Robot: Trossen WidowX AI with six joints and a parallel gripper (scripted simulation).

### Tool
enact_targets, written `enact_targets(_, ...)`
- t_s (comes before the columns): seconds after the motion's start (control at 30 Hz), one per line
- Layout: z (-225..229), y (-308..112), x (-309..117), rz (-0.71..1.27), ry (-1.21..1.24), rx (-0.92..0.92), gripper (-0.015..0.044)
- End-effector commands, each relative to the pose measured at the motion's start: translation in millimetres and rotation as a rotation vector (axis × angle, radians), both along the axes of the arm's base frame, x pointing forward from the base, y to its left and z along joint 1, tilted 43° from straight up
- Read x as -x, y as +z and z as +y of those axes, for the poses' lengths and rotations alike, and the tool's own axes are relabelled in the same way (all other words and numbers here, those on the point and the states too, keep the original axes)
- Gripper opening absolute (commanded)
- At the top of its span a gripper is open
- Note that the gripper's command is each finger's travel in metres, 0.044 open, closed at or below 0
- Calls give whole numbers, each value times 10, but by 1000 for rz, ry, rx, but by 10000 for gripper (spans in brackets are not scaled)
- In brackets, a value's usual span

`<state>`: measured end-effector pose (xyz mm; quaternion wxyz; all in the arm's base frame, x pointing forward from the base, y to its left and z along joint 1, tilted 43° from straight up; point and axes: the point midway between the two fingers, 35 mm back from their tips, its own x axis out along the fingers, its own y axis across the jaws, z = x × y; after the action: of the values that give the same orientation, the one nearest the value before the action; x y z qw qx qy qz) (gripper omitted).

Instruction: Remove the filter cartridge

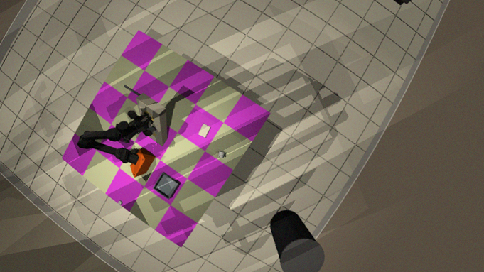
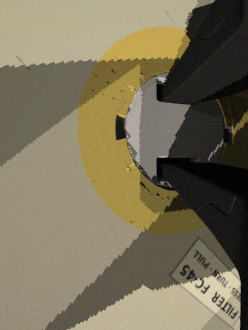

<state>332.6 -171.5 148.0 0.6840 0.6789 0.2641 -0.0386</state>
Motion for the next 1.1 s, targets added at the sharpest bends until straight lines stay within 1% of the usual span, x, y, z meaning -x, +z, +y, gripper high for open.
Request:
enact_targets(0.0, 21, -22, -34, 6, 1, 2, 116)
enact_targets(0.33, 29, -33, -57, 6, 1, 2, 116)
enact_targets(0.63, 7, -10, -23, -1, -1, -1, 56)
enact_targets(0.7, 7, -10, -23, -1, -1, -1, 4)
enact_targets(0.77, 8, -11, -24, -2, 1, 2, 0)
enact_targets(0.87, 17, -21, -40, -17, 26, 54, 0)
enact_targets(1.07, 29, -33, -58, -76, 111, 228, 0)
